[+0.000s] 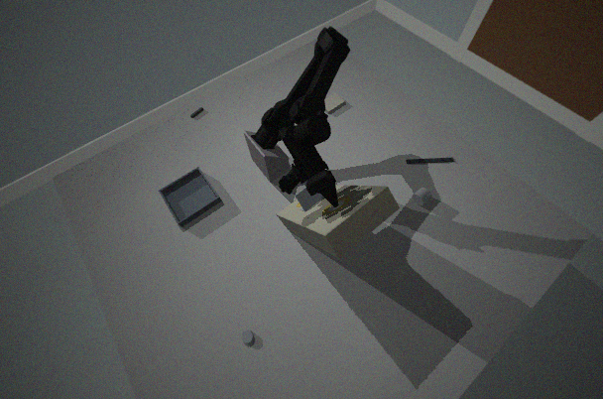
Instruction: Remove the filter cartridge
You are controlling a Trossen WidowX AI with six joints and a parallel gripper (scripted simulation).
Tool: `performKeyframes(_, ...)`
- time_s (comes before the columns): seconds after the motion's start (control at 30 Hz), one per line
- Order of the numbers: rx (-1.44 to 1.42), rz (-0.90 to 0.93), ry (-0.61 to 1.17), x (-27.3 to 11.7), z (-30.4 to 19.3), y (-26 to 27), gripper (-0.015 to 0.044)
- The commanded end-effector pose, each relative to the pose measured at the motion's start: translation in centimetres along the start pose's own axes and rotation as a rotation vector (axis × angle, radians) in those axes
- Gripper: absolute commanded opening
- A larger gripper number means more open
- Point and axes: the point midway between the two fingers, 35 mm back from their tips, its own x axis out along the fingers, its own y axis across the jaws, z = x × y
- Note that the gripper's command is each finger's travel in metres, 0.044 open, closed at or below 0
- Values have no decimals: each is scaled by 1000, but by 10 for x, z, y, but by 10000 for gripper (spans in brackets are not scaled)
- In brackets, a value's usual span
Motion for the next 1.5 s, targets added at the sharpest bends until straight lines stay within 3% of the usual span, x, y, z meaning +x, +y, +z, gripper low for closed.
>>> performKeyframes(0.0, 5, 1, -3, 0, 1, -1, 91)
performKeyframes(1.47, 5, 2, -2, 14, 2, -2, 91)
